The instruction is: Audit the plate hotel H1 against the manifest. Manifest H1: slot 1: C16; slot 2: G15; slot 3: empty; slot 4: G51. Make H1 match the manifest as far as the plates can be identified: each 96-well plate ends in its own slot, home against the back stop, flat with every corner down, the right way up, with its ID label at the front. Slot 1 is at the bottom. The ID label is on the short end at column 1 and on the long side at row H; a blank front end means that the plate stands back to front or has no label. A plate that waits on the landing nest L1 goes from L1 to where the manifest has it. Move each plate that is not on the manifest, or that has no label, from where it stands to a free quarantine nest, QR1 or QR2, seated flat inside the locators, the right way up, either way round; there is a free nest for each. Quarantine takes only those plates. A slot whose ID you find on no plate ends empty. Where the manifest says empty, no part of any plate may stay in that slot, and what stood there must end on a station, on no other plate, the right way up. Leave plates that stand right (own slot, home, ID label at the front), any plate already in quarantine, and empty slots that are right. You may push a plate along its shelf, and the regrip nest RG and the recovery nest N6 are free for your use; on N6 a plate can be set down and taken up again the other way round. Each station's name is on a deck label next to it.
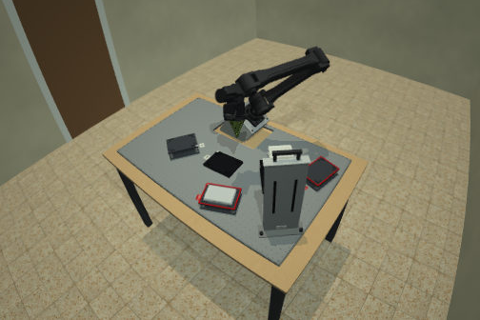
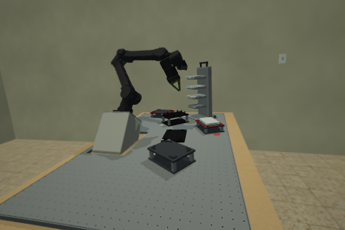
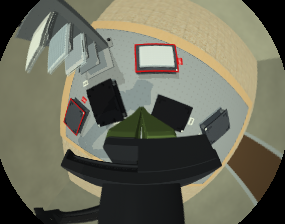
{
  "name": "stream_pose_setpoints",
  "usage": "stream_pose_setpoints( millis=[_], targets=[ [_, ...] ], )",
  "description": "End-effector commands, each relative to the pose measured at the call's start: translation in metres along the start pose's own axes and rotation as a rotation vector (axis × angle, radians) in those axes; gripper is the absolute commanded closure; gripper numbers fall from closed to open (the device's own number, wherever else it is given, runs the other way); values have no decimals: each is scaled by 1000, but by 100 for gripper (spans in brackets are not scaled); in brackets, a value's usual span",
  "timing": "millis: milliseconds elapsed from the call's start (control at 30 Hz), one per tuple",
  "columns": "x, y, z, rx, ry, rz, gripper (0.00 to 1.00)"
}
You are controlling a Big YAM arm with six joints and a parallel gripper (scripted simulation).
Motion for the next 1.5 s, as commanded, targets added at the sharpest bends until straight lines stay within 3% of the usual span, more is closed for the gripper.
stream_pose_setpoints(
  millis=[0,233,333,800,867,967,1467],
  targets=[
    [0,-5,-5,25,-58,-58,100],
    [1,-5,-6,11,-144,-134,100],
    [3,-8,-3,4,-150,-133,100],
    [3,-6,-5,-20,-329,-285,100],
    [3,-6,-5,-20,-329,-285,100],
    [1,10,0,-49,-357,-320,100],
    [-6,53,3,-46,-364,-323,100]
  ],
)
Point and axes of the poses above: the point where the finger pads meet when closed, its own z axis out along the fingers, its own y axis across the jaws, x = y × z, the point moved 1 cm from there along -z, back along the fingers, and after that the axes turned 11 degrees about -z, right-handed, at the moved point
